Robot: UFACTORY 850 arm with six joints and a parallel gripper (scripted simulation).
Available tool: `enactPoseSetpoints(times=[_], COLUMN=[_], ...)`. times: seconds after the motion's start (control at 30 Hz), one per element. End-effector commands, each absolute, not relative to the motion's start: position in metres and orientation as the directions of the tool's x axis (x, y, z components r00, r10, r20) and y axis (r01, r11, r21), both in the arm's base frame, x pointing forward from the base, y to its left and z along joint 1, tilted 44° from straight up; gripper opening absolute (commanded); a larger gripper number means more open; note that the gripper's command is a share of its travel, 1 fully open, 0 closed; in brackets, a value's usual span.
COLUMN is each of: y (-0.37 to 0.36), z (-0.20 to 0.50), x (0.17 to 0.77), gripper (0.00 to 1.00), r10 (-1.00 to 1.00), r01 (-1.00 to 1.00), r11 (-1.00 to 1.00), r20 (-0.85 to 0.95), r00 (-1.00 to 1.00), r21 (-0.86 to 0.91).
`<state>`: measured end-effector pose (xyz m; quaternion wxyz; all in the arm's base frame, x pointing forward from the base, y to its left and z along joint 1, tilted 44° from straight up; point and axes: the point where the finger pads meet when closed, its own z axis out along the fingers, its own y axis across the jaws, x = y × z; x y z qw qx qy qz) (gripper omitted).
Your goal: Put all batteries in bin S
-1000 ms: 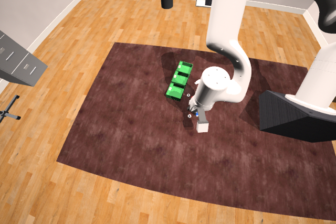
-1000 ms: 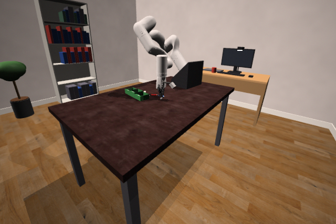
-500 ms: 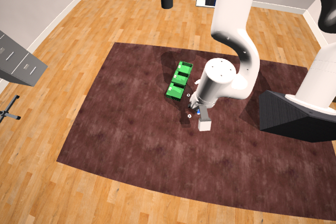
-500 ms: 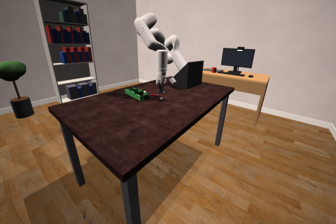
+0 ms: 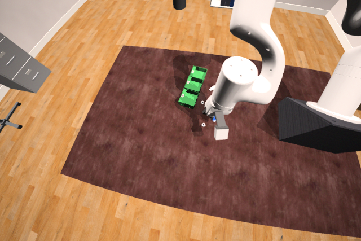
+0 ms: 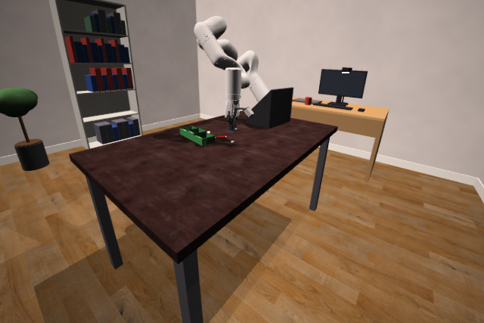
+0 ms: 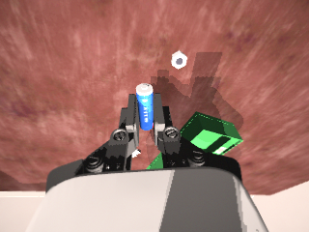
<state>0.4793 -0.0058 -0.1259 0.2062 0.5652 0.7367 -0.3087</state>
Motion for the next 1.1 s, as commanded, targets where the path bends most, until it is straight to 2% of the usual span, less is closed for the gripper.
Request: enactPoseSetpoints(times=[0.0,0.33,1.07], y=[-0.005,-0.001,-0.083], z=[-0.125,-0.121,-0.045], x=[0.48,0.48,0.525], gripper=[0.0,0.0,0.0], r10=[0.706,0.706,0.706], r01=[0.96,0.96,0.96], r11=[0.171,0.171,0.171], r20=[-0.653,-0.653,-0.653], r00=[-0.275,-0.275,-0.276], r21=[-0.22,-0.22,-0.22])
